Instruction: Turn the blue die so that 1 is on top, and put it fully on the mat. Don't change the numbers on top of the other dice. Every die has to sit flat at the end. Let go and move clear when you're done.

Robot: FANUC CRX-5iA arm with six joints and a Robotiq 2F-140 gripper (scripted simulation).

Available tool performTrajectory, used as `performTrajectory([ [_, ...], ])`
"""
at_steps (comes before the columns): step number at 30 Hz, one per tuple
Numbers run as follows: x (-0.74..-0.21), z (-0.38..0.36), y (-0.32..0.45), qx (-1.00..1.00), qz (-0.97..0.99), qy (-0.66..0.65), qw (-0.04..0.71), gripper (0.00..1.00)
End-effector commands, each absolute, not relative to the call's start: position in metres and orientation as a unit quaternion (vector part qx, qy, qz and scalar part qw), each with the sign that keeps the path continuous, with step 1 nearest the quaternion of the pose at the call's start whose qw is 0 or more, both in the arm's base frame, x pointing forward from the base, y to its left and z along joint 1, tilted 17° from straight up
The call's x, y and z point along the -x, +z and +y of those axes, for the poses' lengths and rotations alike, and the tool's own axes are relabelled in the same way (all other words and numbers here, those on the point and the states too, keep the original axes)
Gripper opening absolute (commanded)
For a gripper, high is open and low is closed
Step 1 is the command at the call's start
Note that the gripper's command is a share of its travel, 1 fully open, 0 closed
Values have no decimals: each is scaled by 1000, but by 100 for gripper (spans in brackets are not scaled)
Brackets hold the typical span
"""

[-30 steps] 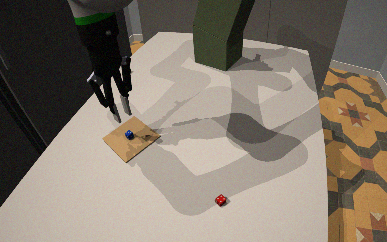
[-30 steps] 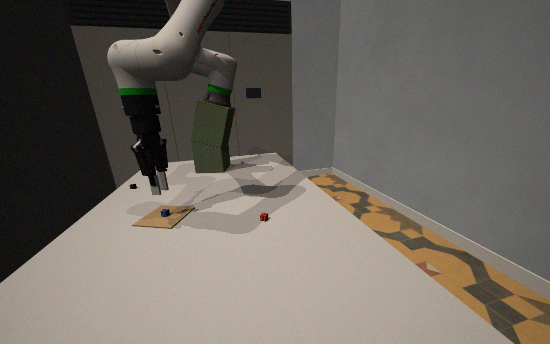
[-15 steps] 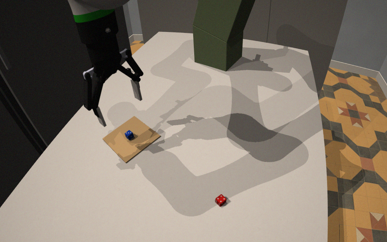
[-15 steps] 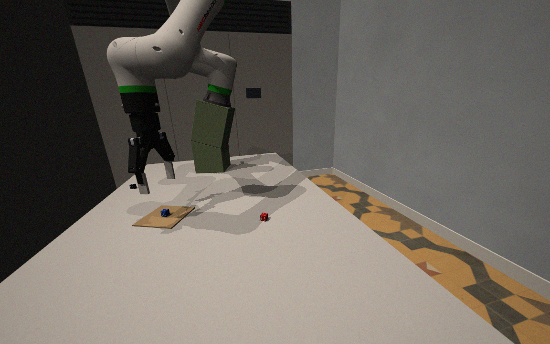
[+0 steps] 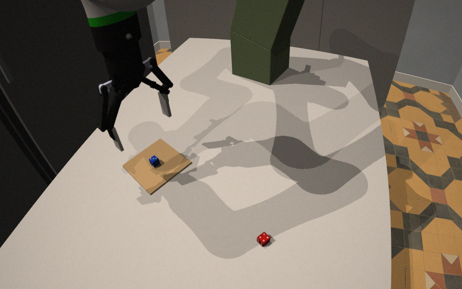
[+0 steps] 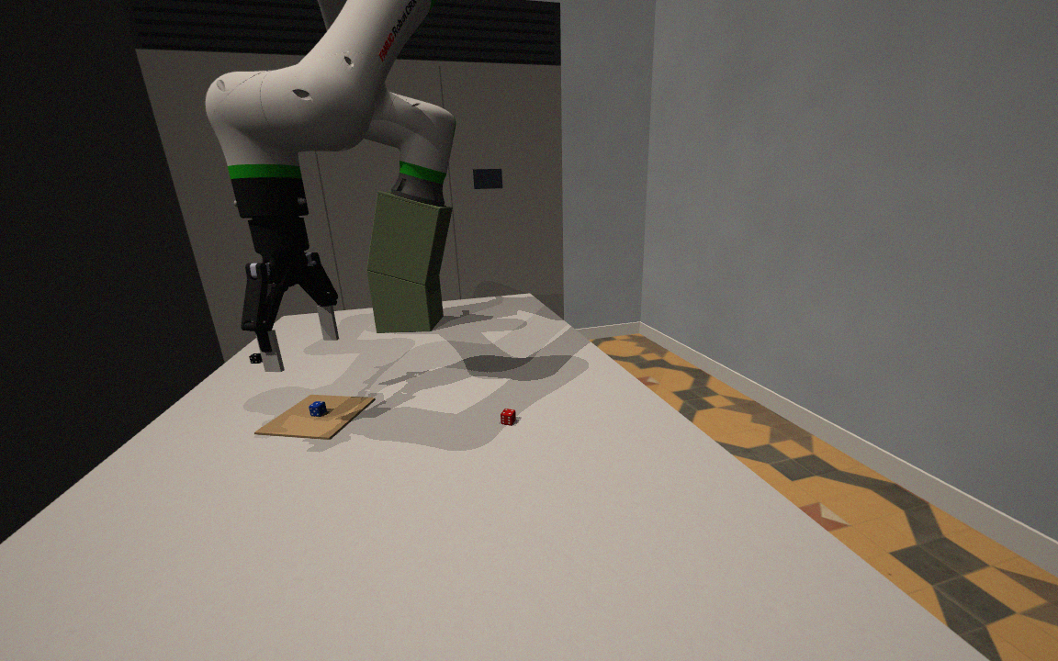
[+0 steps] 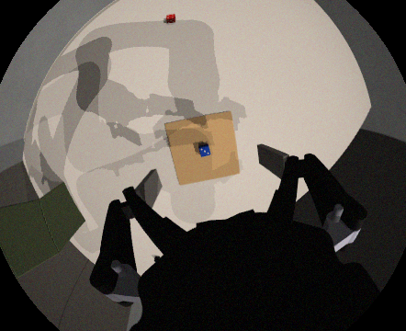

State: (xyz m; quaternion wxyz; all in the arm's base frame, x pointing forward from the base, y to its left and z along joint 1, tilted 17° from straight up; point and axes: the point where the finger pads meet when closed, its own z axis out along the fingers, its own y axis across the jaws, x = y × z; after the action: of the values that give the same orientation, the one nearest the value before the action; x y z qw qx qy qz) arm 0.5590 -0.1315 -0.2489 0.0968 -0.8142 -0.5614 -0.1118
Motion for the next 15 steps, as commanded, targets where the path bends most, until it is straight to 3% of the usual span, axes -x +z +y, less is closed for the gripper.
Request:
performTrajectory([
  [1,-559,-132,-249,822,-550,-110,98,100],
  [15,-559,-131,-251,919,-366,-87,119,100],
])
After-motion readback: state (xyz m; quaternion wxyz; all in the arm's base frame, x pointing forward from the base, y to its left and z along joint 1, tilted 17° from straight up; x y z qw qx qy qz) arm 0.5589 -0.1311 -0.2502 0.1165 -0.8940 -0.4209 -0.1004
